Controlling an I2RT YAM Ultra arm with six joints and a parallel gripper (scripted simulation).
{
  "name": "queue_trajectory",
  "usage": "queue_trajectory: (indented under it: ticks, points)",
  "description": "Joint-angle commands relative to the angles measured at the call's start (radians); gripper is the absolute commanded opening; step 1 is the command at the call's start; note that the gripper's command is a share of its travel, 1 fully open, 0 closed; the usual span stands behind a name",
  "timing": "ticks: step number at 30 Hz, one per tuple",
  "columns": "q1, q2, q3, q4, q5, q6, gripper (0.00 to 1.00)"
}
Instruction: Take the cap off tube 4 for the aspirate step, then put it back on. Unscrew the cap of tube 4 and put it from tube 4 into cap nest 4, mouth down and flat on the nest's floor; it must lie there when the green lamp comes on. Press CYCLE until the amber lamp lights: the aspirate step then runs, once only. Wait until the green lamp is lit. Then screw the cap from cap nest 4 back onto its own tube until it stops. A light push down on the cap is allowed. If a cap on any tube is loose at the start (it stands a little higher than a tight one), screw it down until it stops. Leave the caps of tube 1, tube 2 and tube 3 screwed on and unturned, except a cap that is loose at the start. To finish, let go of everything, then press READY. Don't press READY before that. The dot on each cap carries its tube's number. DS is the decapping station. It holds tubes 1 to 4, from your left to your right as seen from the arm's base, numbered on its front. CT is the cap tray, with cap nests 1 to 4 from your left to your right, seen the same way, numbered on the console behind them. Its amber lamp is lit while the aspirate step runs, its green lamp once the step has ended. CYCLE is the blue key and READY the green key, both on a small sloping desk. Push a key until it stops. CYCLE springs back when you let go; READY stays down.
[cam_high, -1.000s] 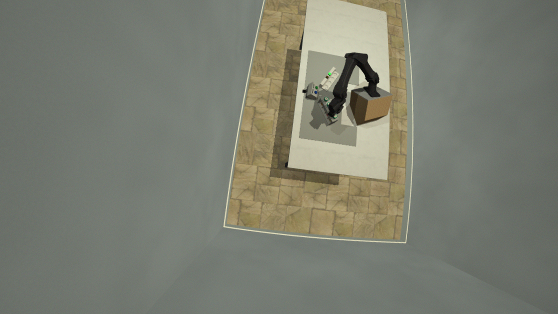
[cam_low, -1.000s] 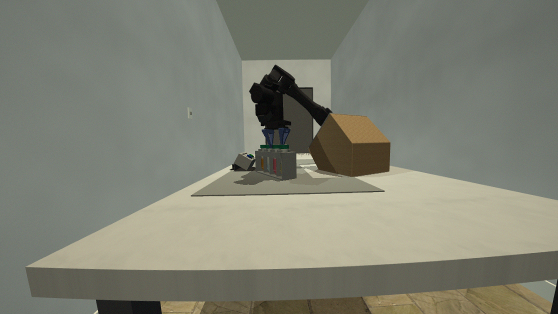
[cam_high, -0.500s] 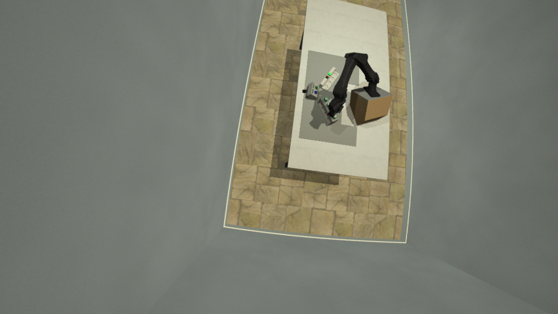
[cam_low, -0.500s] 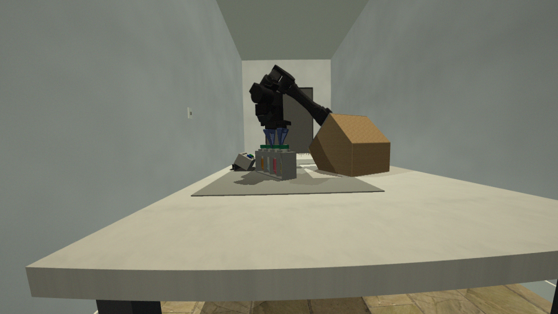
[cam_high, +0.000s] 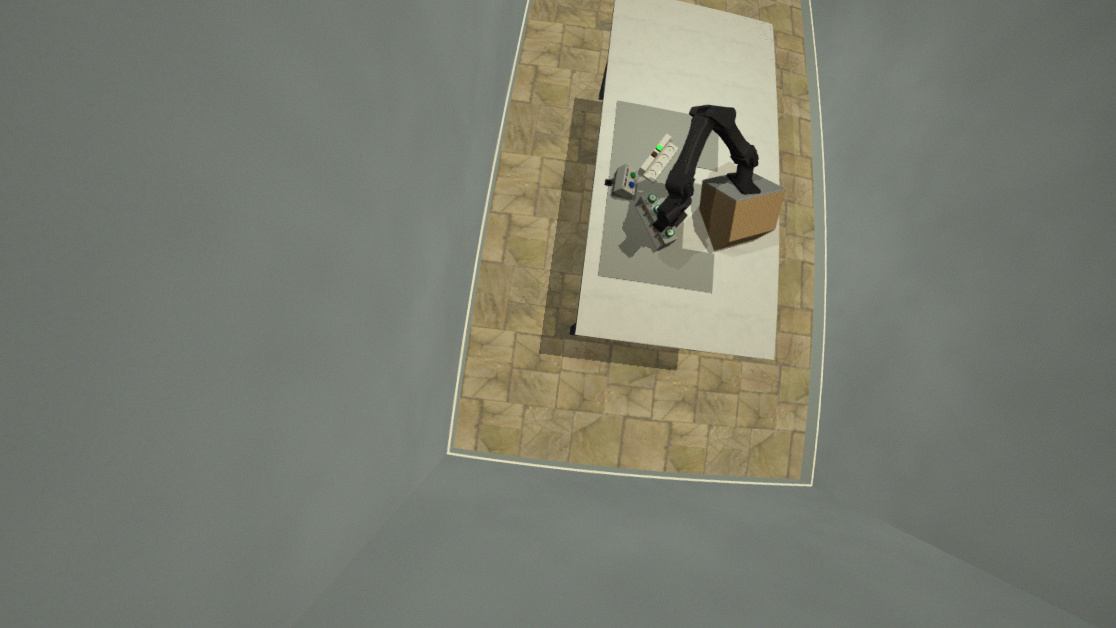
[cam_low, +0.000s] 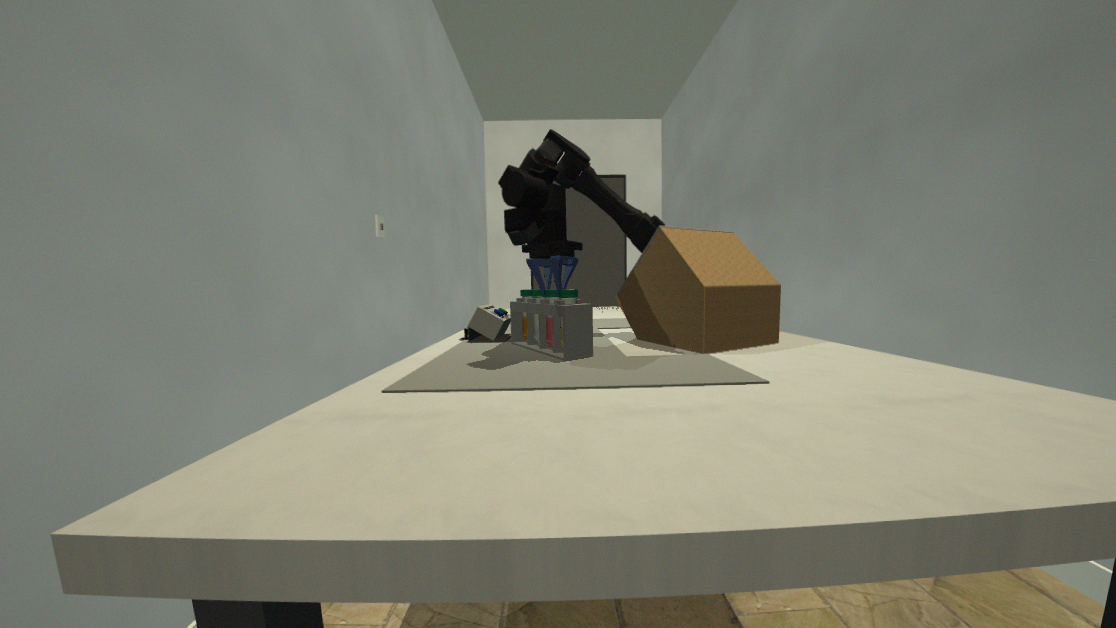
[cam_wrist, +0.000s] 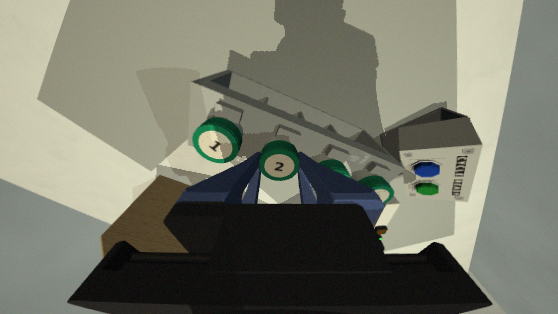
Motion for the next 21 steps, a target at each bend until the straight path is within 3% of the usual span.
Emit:
queue_trajectory:
  ticks: [1,14,21]
  points:
    - [0.024,-0.016,-0.001,0.009,0.005,0.110,0.00]
    - [0.024,-0.017,-0.002,0.016,0.004,0.330,0.00]
    - [0.024,-0.016,-0.001,0.016,0.005,0.339,0.00]
